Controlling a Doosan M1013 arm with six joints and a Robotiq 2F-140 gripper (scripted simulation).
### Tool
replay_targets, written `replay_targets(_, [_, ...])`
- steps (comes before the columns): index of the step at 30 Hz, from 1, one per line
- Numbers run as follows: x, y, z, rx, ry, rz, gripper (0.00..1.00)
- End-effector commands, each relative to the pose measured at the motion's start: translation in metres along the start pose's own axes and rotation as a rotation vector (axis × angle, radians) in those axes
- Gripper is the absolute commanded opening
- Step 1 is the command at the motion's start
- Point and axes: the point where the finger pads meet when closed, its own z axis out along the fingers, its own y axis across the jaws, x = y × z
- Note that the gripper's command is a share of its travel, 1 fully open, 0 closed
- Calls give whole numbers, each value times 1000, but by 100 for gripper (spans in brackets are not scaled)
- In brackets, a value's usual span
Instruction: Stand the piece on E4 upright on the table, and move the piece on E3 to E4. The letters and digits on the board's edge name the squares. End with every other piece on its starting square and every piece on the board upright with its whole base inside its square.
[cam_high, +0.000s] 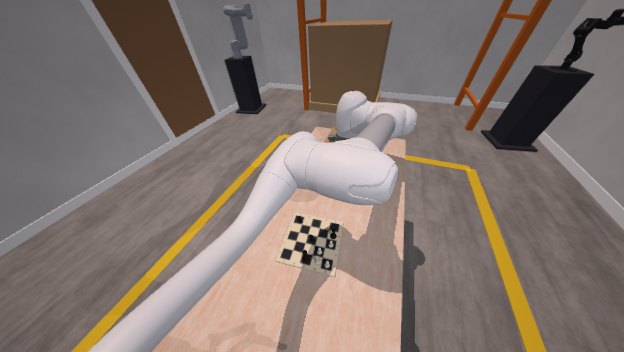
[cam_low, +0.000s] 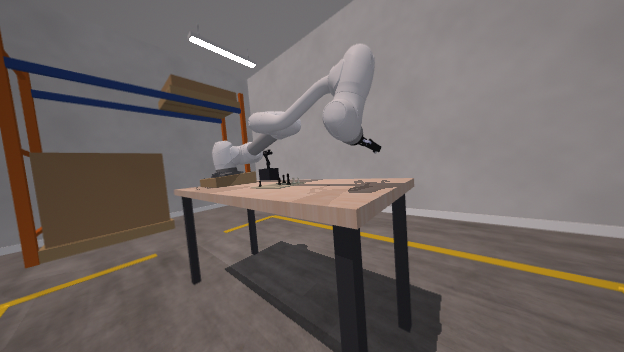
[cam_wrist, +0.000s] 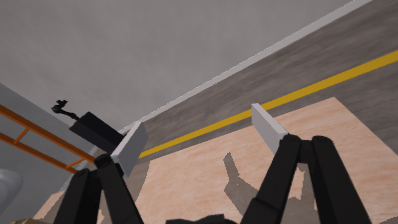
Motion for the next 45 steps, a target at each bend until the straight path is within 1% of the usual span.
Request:
replay_targets(1, [0,0,0,0,0,0,100])
replay_targets(18, [0,0,0,0,0,0,100])
replay_targets(20, [-2,-1,-5,-7,-1,-3,100])
replay_targets(22, [-12,-2,-21,-30,-3,-13,100])
replay_targets(23, [-19,-4,-34,-48,-6,-21,100])
replay_targets(25, [-43,-12,-68,-97,-17,-44,100])
replay_targets(26, [-43,-12,-68,-97,-17,-44,100])
replay_targets(27, [-59,-20,-90,-126,-27,-58,100])
replay_targets(28, [-59,-20,-90,-126,-27,-58,100])
replay_targets(29, [-78,-31,-112,-157,-39,-75,100])
replay_targets(30, [-78,-31,-112,-157,-39,-75,100])
replay_targets(31, [-99,-45,-135,-188,-55,-93,100])
replay_targets(34, [-99,-45,-135,-188,-55,-93,100])
replay_targets(35, [-122,-63,-158,-217,-74,-112,100])
replay_targets(36, [-141,-78,-173,-244,-96,-133,100])
replay_targets(38, [-148,-84,-179,-244,-96,-133,100])
replay_targets(39, [-166,-102,-192,-268,-120,-154,100])
replay_targets(40, [-174,-109,-198,-268,-120,-154,100])
replay_targets(41, [-174,-109,-198,-268,-120,-154,100])
replay_targets(42, [-198,-134,-212,-287,-146,-176,100])
replay_targets(44, [-200,-137,-214,-287,-146,-176,100])
replay_targets(45, [-226,-166,-227,-302,-171,-199,100])
